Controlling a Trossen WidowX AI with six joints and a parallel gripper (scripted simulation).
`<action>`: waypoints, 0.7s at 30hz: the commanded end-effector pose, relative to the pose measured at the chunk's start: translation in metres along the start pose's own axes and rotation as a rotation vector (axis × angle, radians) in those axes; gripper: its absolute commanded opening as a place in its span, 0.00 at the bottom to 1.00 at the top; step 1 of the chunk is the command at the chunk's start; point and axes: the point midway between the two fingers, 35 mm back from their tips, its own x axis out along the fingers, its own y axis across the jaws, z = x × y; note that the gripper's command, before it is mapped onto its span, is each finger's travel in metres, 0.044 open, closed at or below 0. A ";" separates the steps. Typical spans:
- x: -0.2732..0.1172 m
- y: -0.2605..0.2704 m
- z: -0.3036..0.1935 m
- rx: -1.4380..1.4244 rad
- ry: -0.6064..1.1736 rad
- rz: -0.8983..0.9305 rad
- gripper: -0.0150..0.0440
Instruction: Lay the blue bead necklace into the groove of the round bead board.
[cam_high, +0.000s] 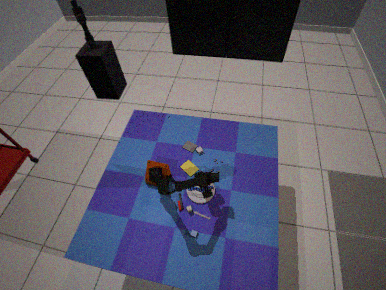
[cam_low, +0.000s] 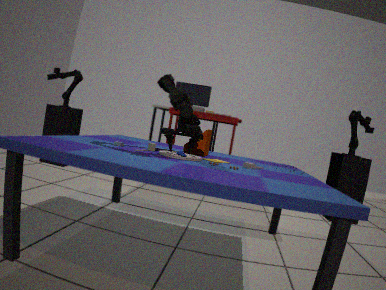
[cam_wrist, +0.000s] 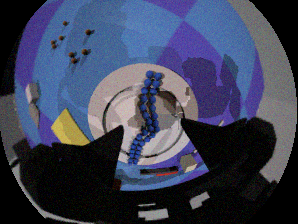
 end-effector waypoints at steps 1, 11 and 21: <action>0.000 -0.001 0.000 0.004 0.001 -0.003 1.00; 0.000 -0.001 0.000 0.004 0.001 -0.003 1.00; -0.027 0.021 -0.038 0.353 0.001 0.001 0.68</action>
